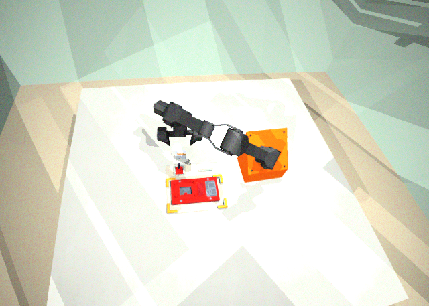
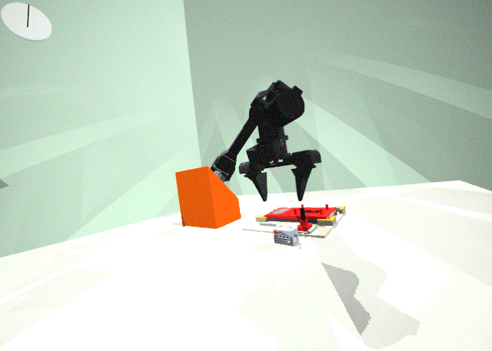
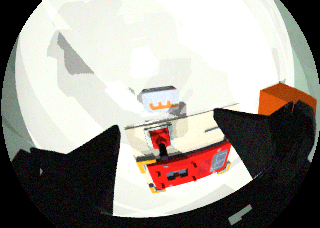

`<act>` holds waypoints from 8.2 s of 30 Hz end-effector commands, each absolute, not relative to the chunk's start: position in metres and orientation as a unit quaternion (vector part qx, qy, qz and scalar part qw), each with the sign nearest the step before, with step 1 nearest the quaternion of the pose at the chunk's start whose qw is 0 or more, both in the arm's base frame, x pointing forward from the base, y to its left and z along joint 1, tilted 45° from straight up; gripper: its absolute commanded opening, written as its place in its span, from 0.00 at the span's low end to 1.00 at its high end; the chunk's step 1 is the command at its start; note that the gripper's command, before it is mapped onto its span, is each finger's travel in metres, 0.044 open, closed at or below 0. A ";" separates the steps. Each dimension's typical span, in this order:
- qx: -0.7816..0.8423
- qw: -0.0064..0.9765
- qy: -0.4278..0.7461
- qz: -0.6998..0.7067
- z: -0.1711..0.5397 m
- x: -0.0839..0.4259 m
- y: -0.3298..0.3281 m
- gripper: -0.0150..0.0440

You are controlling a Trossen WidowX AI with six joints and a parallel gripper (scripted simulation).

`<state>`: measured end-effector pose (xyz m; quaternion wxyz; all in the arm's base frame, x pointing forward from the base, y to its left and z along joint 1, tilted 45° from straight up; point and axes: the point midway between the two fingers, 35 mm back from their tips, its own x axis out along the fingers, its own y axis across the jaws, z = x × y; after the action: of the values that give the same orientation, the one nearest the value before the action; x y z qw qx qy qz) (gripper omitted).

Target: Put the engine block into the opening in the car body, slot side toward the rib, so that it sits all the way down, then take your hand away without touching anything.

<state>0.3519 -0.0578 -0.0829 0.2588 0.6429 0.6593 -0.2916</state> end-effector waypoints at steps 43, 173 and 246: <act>0.644 0.253 0.658 -0.297 -0.142 0.347 0.002 0.91; 0.459 0.506 0.491 -0.540 -0.106 0.351 -0.033 0.25; 0.460 0.505 0.492 -0.540 -0.102 0.353 0.008 1.00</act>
<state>0.3514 0.0070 -0.1116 0.5046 0.4579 0.4912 -0.5426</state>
